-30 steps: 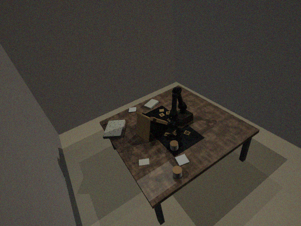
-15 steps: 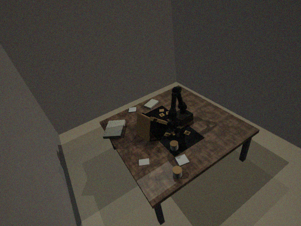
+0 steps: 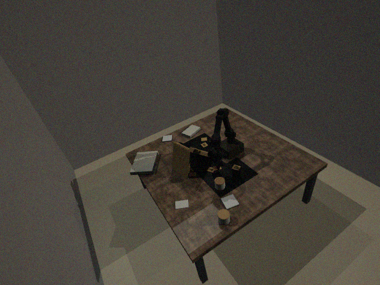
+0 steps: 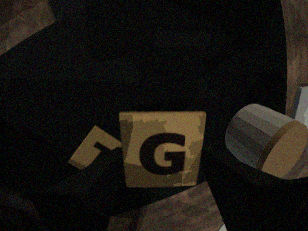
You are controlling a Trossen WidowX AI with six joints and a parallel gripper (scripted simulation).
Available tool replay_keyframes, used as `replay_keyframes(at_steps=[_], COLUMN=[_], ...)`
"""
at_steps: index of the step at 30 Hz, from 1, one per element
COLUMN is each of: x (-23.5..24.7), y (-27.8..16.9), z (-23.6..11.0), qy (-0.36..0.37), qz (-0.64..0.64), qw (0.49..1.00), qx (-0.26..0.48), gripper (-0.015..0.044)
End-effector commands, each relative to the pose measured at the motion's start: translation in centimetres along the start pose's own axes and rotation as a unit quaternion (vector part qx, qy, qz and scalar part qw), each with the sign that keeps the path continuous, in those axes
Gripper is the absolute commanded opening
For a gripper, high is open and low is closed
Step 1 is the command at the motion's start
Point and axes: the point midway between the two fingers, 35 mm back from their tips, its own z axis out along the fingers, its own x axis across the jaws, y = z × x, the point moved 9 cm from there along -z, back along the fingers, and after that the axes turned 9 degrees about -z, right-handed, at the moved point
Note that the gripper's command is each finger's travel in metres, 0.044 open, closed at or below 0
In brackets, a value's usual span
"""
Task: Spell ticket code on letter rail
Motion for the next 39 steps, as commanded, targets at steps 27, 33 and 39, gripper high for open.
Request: replay_keyframes(at_steps=[27,33,39], x=[0.5,0.8,1.1], y=[-5.0,-5.9,-6.7], z=[-5.0,-6.0,-7.2], qy=[-0.114,-0.138,-0.163], qz=[0.279,0.330,0.380], qw=[0.951,0.931,0.907], qx=[0.065,0.072,0.078], gripper=[0.0000,0.0000,0.0000])
